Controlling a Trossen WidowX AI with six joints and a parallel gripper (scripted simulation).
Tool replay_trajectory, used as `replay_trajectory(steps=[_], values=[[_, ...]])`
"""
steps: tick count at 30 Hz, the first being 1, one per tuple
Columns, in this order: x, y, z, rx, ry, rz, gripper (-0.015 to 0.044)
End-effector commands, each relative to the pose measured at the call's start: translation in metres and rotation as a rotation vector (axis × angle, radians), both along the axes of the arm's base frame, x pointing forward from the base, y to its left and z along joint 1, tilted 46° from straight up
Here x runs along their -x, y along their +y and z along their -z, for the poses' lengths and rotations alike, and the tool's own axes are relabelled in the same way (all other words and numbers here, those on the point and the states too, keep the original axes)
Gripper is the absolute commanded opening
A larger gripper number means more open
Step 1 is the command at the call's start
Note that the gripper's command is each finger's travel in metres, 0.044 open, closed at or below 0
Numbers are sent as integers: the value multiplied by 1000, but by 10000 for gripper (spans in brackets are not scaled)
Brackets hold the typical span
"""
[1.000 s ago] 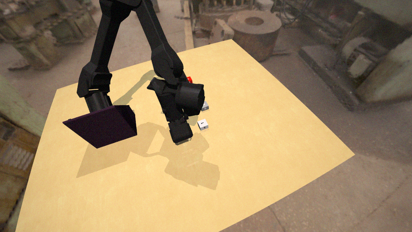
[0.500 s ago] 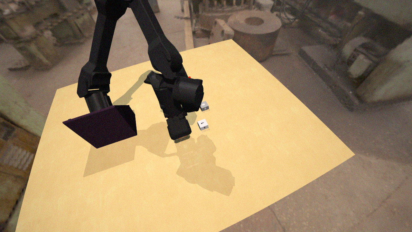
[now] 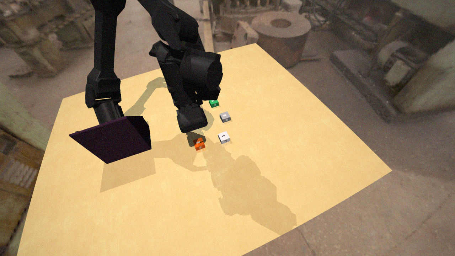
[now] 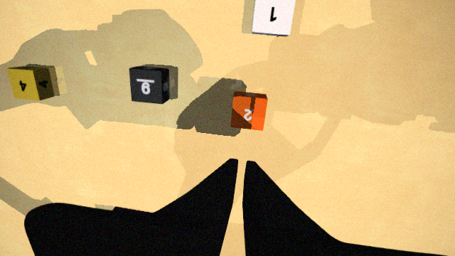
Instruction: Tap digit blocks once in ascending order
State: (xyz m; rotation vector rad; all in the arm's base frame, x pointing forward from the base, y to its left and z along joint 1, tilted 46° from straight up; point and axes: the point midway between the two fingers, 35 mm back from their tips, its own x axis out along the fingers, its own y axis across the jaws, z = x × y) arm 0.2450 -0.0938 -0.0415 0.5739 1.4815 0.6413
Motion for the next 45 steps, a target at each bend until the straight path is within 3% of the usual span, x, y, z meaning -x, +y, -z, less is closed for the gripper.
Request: replay_trajectory(steps=[1,8,16,21,27,45], values=[[-26,19,-26,40,1,-20,20],[-80,97,-105,51,-14,-4,20],[-88,182,-187,-17,-21,-3,20],[-88,186,-188,-20,-21,-3,20],[-88,241,-136,-23,-22,-3,20],[-88,257,-121,-24,-22,-3,20]])
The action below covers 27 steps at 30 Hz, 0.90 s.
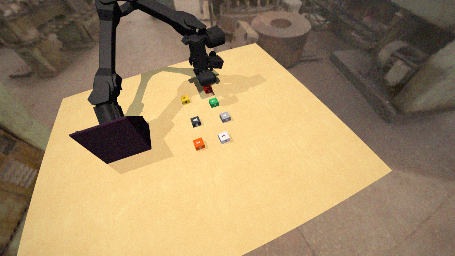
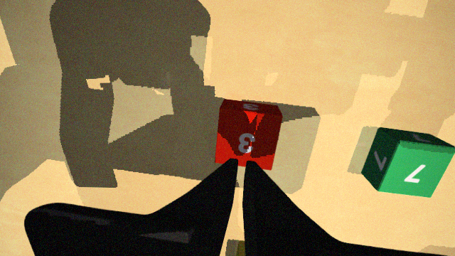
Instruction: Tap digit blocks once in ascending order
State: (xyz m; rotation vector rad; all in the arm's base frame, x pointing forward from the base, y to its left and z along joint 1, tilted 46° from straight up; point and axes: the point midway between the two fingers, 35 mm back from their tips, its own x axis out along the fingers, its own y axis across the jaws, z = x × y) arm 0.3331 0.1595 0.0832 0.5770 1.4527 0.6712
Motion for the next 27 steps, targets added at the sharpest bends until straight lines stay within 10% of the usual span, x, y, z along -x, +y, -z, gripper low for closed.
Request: replay_trajectory(steps=[1,27], values=[[0,5,5,0,5,4,20],[0,-67,-63,5,6,4,20]])
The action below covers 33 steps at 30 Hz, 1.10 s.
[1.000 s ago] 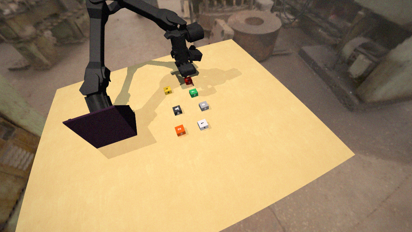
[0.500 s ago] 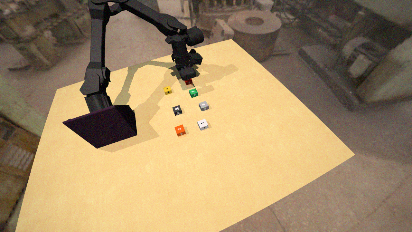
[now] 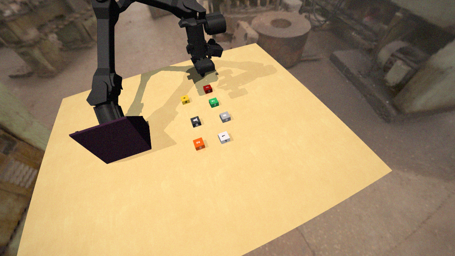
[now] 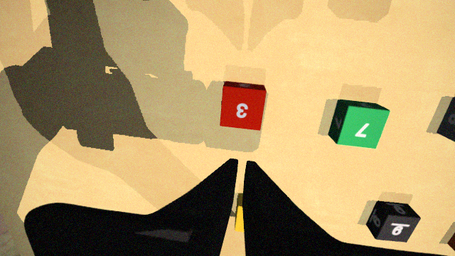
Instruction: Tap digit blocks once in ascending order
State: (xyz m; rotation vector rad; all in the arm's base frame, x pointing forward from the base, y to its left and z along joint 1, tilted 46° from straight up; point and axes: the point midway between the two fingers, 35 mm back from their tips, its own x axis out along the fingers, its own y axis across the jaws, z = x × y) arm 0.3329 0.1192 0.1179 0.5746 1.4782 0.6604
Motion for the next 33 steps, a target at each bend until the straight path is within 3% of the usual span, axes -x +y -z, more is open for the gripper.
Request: replay_trajectory(steps=[1,7,16,22,28,33], values=[[0,-29,-31,-7,-17,7,20],[7,-31,-30,-7,-16,7,20],[96,-47,-12,-6,-11,7,20],[97,-45,-9,-5,-11,7,20],[98,10,43,-9,-12,7,20],[98,11,44,-10,-12,7,20]])
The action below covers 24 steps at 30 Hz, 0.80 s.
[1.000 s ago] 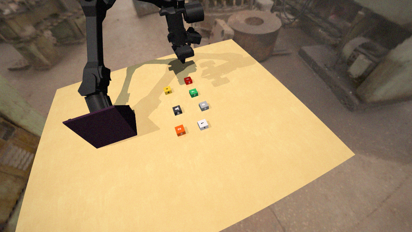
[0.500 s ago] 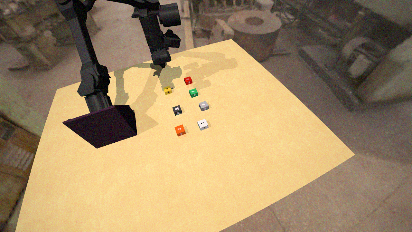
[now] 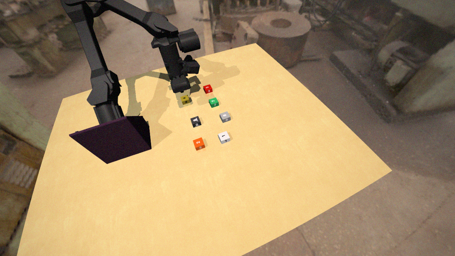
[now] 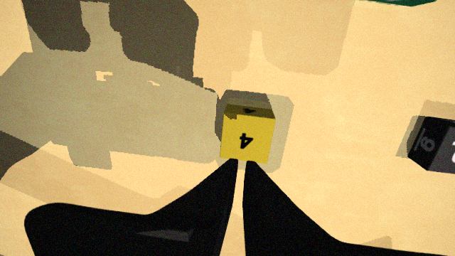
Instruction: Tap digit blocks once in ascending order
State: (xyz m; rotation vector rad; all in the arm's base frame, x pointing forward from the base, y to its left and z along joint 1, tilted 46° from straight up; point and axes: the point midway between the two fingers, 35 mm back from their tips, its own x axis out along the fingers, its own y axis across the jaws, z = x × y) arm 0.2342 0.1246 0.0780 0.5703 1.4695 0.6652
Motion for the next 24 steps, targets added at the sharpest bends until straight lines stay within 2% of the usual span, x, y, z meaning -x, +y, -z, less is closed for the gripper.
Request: replay_trajectory(steps=[1,24], values=[[0,6,5,-8,-2,9,20],[0,28,25,-10,-2,9,20]])
